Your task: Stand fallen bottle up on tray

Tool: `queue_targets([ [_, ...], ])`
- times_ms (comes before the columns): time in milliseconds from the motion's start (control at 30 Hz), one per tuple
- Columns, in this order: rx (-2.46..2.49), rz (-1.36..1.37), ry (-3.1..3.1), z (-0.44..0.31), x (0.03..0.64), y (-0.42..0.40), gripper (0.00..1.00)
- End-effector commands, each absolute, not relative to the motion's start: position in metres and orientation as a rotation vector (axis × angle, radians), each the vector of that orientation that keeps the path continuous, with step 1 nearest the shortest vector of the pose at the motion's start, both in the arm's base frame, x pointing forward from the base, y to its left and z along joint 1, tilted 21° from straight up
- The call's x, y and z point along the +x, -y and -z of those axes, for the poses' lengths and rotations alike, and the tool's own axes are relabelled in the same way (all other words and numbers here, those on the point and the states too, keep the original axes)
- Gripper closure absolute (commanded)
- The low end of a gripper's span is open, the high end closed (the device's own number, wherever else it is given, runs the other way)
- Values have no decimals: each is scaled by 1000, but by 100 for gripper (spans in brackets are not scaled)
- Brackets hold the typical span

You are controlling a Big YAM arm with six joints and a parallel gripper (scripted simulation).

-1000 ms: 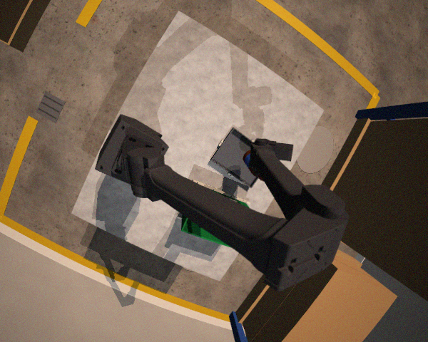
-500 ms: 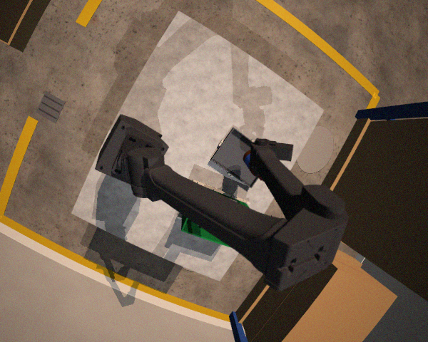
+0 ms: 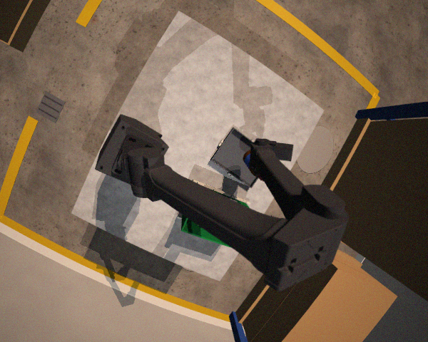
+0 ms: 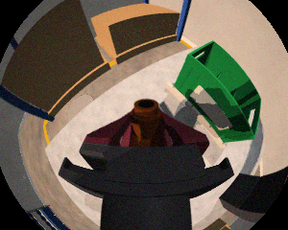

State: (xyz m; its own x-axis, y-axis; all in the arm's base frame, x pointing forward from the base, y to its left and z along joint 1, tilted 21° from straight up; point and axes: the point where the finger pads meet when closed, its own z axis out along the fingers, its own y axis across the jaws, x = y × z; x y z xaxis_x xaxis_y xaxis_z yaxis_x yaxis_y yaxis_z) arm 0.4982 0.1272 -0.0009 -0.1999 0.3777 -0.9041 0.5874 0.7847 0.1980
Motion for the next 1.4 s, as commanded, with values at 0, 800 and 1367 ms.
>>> queue_targets([
  [0, 729, 209, -1808, -1, 498, -135, 100],
  [800, 702, 236, -1765, 5, 496, -135, 100],
  [1367, 684, 267, -1673, 4, 494, -135, 100],
])
